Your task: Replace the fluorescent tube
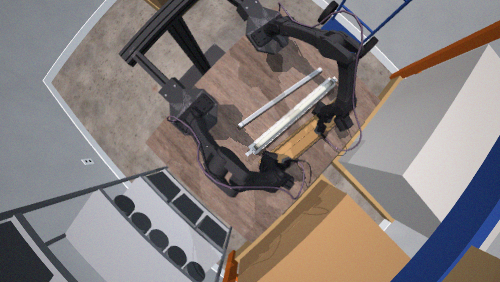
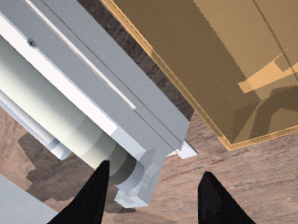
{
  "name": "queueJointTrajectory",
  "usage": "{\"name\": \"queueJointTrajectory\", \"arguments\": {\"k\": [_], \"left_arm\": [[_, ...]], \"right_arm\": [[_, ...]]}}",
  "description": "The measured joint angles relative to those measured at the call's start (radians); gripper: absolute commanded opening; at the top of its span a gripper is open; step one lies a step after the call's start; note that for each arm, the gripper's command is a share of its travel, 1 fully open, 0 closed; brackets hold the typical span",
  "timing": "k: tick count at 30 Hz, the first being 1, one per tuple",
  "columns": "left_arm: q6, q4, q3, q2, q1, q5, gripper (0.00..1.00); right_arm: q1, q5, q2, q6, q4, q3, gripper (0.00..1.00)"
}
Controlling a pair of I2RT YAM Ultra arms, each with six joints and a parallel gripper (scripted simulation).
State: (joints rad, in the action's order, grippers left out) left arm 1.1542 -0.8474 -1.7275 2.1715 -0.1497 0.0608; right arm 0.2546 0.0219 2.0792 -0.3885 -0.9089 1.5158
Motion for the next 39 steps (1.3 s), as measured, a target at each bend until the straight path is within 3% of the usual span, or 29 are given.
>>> {"name": "queueJointTrajectory", "arguments": {"k": [21,33,39], "left_arm": [[0.29,-0.294,-0.009,-0.027,0.037,0.072,0.49],[0.294,-0.285,0.001,-0.031,0.042,0.072,0.49],[0.299,-0.233,0.048,-0.013,0.046,0.072,0.49]], "right_arm": [[0.156,0.021,0.203,-0.682,-0.306,0.236,0.49],[0.167,0.021,0.209,-0.701,-0.335,0.265,0.49],[0.167,0.021,0.214,-0.701,-0.278,0.212,0.49]]}}
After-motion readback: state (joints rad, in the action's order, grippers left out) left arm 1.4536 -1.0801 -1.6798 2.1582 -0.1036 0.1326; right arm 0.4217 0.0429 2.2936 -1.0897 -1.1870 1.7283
